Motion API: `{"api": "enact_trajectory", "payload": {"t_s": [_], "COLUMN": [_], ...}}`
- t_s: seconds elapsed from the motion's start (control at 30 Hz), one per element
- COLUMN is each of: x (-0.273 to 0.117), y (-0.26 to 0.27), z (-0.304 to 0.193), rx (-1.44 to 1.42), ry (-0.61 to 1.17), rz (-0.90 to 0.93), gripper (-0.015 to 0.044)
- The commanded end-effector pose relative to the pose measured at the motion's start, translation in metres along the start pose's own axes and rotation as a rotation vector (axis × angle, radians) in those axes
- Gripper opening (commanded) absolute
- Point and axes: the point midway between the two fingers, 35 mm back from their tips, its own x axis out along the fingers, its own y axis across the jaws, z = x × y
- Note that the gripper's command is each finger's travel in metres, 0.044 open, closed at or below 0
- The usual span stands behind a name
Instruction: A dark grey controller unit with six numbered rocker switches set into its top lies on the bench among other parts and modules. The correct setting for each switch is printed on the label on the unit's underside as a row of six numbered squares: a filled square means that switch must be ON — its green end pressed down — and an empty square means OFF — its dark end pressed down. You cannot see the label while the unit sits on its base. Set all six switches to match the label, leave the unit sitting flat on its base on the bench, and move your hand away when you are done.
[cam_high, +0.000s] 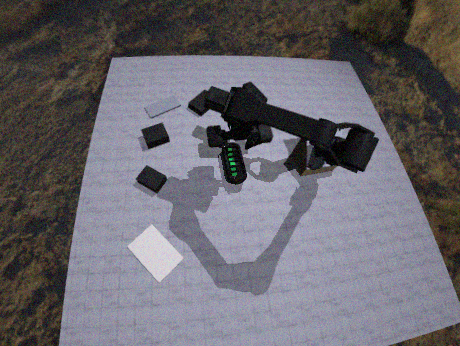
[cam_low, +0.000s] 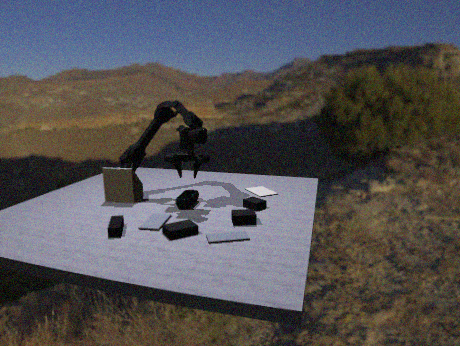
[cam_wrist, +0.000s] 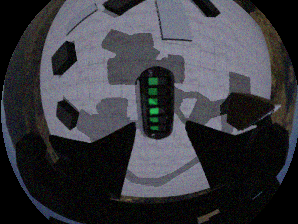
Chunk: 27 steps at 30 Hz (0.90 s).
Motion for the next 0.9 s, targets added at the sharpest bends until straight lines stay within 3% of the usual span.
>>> {"api": "enact_trajectory", "payload": {"t_s": [0.0, 0.27, 0.6, 0.87], "x": [-0.0004, -0.0004, -0.0004, -0.0002], "y": [-0.0004, -0.0004, -0.0004, 0.0002], "z": [0.0004, 0.0004, 0.0004, -0.0001], "rx": [-0.005, -0.005, -0.005, -0.001], "ry": [-0.004, -0.004, -0.004, 0.000], "rz": [-0.004, -0.004, -0.004, 0.000], "gripper": [0.0204, 0.0000, 0.0000, 0.0210]}}
